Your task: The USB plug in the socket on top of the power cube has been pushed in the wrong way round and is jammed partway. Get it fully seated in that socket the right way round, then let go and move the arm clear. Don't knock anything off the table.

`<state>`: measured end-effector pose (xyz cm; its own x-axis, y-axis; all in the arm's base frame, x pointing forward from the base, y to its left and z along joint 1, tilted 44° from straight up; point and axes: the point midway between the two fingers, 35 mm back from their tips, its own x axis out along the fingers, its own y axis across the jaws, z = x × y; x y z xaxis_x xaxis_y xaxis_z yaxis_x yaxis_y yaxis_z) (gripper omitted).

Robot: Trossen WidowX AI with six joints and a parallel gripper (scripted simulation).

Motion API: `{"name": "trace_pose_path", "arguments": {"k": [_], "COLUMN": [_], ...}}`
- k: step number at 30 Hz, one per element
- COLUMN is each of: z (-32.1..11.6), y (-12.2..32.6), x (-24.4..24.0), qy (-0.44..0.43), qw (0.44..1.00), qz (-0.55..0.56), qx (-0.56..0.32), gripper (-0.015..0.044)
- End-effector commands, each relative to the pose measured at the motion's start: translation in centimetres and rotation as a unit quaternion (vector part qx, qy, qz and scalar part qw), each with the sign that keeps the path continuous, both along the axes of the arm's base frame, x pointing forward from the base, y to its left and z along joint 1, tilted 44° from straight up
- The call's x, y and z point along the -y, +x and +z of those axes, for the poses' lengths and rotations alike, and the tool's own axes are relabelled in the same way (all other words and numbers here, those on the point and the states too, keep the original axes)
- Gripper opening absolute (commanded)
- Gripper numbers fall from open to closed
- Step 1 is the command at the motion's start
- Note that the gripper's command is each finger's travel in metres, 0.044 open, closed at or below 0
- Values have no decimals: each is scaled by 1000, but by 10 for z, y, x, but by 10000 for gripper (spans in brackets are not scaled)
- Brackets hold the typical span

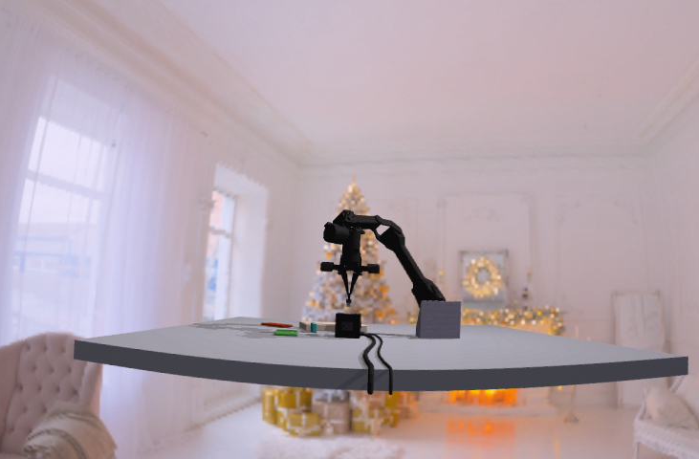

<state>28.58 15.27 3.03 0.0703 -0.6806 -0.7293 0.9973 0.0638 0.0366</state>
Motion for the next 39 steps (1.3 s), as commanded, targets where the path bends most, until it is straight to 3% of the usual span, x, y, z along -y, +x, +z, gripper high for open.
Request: {"name": "trace_pose_path", "arguments": {"k": [1, 39], "z": [0, -2], "y": [0, 0], "x": [1, 6], "qy": [-2, -12], "qw": [1000, 1000], "qz": [-1, -7], "qx": [1, 6], "gripper": [0, 0]}}
